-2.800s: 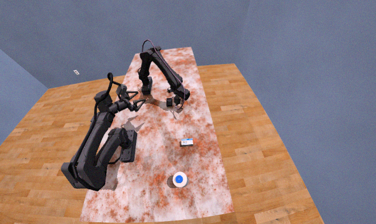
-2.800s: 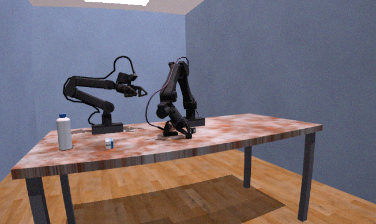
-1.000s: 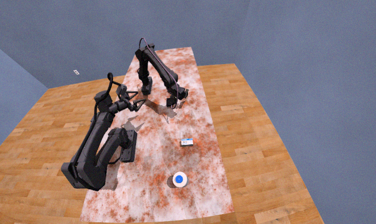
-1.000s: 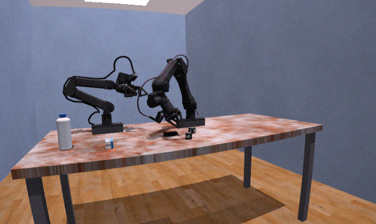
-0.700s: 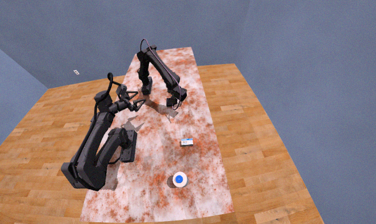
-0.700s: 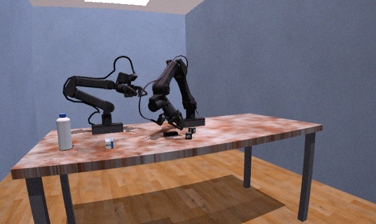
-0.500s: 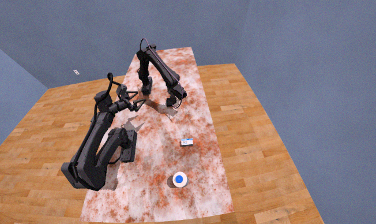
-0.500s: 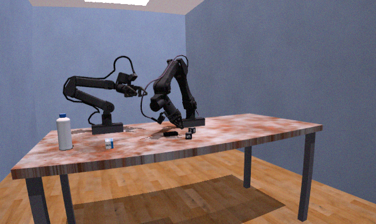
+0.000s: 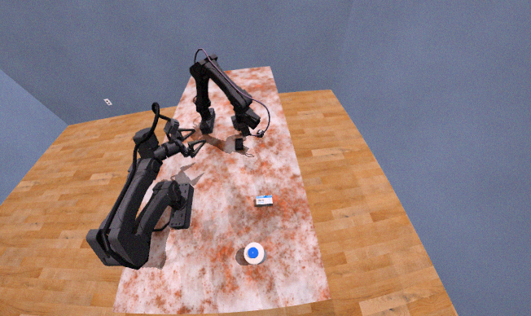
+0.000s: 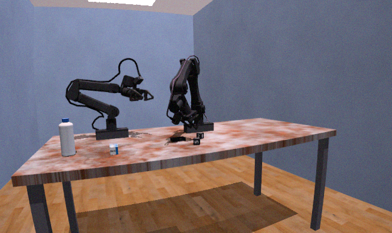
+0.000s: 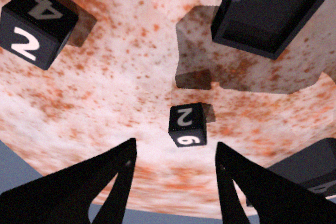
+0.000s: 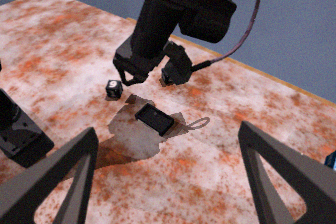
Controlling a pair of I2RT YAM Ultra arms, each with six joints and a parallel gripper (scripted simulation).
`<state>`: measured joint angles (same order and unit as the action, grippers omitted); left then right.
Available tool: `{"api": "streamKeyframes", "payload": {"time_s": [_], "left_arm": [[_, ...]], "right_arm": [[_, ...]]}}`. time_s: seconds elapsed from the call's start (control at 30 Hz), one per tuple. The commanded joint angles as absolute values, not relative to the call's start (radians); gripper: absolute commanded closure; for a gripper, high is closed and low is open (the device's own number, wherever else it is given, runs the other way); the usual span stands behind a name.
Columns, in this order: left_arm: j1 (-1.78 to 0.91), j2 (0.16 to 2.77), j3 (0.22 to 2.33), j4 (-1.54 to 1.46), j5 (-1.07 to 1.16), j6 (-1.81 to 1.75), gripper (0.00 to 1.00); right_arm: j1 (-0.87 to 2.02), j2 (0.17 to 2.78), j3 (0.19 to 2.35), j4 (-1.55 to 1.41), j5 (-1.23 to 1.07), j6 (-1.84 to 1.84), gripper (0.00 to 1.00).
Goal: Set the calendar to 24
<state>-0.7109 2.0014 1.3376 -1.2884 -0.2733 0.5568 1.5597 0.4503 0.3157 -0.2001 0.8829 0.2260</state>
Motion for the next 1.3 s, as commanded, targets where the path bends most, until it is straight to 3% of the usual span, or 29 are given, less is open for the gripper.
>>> {"api": "streamKeyframes", "payload": {"time_s": [0.0, 1.27], "left_arm": [[-0.691, 1.944, 1.310, -1.286, -0.223, 0.401, 0.45], [-0.479, 1.579, 0.911, -0.915, -0.015, -0.799, 0.45]], "right_arm": [[1.569, 0.464, 0.347, -0.198, 0.900, 0.234, 0.00], [1.569, 0.464, 0.347, -0.198, 0.900, 0.234, 0.00]]}}
